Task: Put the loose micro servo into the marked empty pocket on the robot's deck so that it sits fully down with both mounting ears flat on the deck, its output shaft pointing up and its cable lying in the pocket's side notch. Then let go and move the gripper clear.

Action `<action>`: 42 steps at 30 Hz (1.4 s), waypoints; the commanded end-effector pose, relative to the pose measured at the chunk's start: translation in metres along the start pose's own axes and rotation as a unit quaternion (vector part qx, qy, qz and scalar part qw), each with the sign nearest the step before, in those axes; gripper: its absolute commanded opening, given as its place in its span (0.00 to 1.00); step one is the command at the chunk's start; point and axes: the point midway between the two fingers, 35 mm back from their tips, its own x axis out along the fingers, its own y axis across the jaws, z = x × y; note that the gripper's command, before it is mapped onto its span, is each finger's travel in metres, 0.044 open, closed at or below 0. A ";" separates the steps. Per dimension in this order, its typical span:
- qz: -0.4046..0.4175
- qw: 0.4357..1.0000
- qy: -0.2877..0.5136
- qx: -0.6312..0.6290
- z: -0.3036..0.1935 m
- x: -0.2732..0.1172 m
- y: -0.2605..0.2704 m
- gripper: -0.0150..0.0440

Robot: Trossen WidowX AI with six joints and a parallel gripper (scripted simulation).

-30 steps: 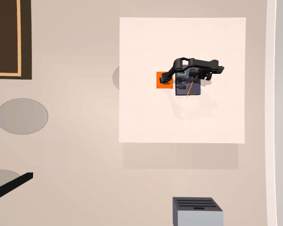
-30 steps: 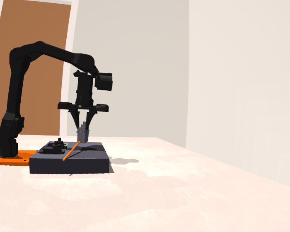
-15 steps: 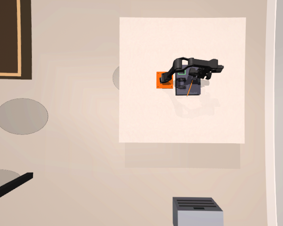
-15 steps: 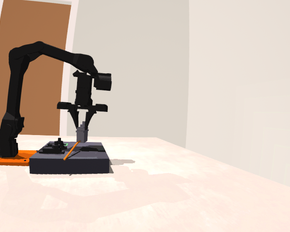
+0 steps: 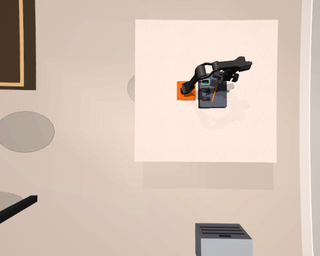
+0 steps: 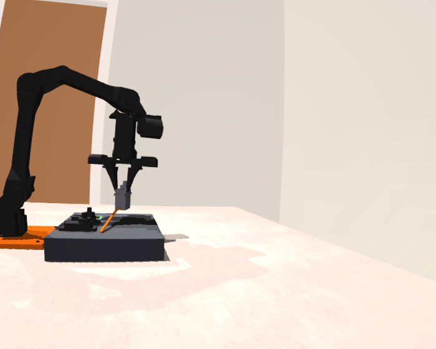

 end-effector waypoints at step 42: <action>0.000 0.797 -0.003 0.605 0.013 -0.002 0.001 0.25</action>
